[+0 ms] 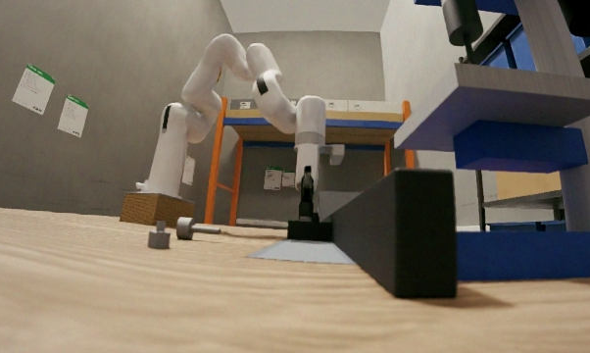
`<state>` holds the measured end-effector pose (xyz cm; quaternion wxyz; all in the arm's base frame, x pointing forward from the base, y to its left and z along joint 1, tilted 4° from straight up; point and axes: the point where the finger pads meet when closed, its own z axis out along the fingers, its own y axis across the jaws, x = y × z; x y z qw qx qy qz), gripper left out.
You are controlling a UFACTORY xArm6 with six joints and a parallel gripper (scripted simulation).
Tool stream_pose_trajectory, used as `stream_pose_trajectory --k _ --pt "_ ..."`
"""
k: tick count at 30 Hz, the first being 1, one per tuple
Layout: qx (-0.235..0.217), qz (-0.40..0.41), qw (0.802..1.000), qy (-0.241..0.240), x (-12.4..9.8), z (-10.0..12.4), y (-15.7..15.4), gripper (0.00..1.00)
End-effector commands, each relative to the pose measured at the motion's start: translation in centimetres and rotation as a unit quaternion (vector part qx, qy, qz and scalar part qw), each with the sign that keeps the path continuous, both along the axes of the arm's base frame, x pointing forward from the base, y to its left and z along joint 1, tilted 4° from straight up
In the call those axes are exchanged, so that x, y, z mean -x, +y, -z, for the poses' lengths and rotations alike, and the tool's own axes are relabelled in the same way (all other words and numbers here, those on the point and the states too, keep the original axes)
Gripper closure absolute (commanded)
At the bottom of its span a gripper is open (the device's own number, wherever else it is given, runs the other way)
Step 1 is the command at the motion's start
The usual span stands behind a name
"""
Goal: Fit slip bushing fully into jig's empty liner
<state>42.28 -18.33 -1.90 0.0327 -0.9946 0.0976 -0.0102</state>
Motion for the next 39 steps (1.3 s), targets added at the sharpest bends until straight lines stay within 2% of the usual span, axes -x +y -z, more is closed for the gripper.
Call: stream_pose_trajectory --k 1,2,39 --pt "0.001 0.0 1.0 -0.002 -0.15 -0.14 -0.08 0.74" --pt "0.001 0.0 1.0 -0.002 -0.15 -0.14 -0.08 0.64" --pt "0.001 0.0 1.0 -0.002 -0.14 -0.44 -0.09 0.64"
